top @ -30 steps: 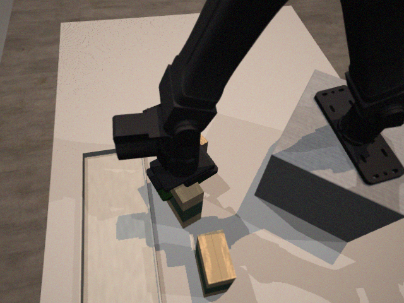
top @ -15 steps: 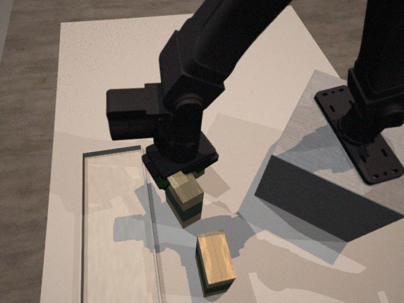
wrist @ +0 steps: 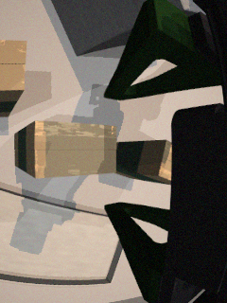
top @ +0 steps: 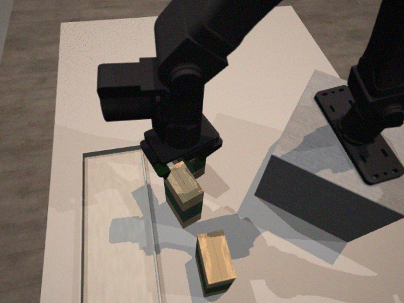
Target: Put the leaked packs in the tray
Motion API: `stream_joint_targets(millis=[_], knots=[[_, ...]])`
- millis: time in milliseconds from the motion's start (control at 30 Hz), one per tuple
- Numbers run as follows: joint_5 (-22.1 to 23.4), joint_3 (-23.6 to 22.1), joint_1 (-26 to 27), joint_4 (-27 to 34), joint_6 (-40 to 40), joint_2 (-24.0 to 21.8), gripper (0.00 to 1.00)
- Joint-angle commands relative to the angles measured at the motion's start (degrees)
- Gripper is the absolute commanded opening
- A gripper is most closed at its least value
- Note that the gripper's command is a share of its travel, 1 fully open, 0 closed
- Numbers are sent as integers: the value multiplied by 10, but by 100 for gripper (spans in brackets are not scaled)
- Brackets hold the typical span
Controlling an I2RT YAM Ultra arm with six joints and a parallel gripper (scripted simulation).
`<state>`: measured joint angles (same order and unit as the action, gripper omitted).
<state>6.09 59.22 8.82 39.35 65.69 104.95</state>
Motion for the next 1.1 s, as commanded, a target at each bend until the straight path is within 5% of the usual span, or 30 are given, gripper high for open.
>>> stream_joint_targets(millis=[0, 300, 533, 1067], knots=[[-5, 7, -15, 12, 18, -14, 76], [-7, -8, -209, 9, 329, -37, 76], [-25, -12, -279, 10, 449, -42, 76], [-34, -22, -295, -20, 482, -12, 76]])
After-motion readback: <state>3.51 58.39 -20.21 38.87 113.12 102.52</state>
